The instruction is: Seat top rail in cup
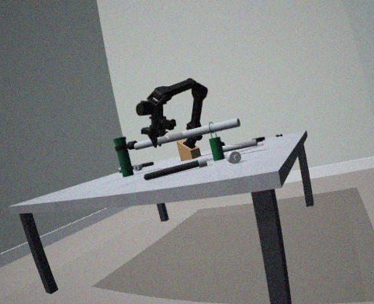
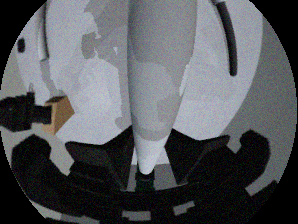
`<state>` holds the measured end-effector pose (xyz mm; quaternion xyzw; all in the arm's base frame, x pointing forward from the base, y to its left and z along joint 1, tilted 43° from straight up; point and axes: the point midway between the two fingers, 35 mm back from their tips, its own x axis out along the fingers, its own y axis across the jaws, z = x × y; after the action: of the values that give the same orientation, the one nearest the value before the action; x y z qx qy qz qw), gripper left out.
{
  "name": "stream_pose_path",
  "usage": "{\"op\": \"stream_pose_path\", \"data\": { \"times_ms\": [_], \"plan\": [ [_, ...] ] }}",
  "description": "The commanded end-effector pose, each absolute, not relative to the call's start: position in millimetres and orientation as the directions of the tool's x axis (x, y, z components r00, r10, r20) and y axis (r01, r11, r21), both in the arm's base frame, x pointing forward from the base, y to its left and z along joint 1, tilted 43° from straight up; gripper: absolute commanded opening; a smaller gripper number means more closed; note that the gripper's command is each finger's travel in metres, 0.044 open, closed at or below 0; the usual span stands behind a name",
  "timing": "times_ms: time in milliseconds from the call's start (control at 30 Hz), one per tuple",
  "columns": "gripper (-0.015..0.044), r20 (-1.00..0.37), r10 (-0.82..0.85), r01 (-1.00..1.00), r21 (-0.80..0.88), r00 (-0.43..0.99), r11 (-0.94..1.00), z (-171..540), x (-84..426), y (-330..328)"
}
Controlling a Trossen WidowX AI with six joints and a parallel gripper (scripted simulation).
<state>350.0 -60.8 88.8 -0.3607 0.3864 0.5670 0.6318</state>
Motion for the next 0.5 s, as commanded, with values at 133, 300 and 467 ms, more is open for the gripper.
{"op": "stream_pose_path", "data": {
  "times_ms": [133,300,467],
  "plan": [
    [0.0,-0.901,0.43,-0.995,-0.022,0.064,0.101,91.0,349.8,-64.8],
    [0.0,-0.901,0.428,-0.995,-0.022,0.064,0.101,91.2,349.7,-65.9],
    [0.0,-0.902,0.427,-0.995,-0.022,0.064,0.101,91.4,349.7,-66.9]
  ]
}}
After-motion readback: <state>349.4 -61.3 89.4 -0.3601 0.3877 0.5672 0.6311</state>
